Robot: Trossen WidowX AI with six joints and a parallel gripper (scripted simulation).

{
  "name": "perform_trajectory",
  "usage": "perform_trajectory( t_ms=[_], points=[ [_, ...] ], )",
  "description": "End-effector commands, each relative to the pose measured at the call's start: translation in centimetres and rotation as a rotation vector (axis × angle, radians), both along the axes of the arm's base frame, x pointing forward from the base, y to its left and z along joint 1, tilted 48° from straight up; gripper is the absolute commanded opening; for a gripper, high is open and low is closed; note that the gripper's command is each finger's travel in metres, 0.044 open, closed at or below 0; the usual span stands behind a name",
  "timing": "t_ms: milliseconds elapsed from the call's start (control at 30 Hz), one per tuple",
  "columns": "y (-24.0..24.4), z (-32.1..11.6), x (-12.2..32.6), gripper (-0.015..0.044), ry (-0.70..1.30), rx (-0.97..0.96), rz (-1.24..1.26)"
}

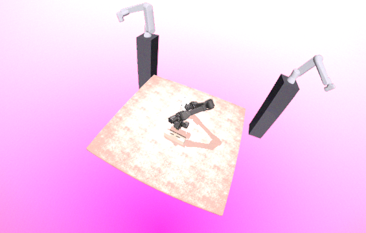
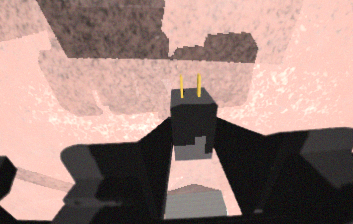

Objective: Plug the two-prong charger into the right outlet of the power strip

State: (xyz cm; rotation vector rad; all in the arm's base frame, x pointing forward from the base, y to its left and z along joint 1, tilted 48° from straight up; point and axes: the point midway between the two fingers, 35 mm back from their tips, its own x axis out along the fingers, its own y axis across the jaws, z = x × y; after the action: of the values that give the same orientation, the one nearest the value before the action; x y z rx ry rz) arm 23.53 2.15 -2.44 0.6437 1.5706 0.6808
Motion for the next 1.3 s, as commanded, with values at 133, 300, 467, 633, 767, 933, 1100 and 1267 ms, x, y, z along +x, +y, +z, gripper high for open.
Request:
perform_trajectory(
  t_ms=[133, 300, 467, 633, 767, 933, 1100, 1267],
  points=[
    [-0.2, -0.3, 0.6, 0.0, 0.025, -0.005, -0.023],
    [-0.3, -0.4, 1.2, 0.0, 0.032, -0.006, -0.028],
    [-0.4, -0.5, 1.7, 0.0, 0.038, -0.006, -0.034],
    [-0.4, -0.6, 2.3, 0.0, 0.045, -0.006, -0.039],
    [-0.5, -0.7, 2.7, 0.0, 0.05, -0.007, -0.044],
    [-0.5, -0.8, 3.3, 0.0, 0.056, -0.007, -0.05],
    [-0.5, -0.9, 3.8, 0.0, 0.063, -0.007, -0.055],
    [-0.5, -1.0, 4.4, 0.0, 0.069, -0.008, -0.061]
  ],
)
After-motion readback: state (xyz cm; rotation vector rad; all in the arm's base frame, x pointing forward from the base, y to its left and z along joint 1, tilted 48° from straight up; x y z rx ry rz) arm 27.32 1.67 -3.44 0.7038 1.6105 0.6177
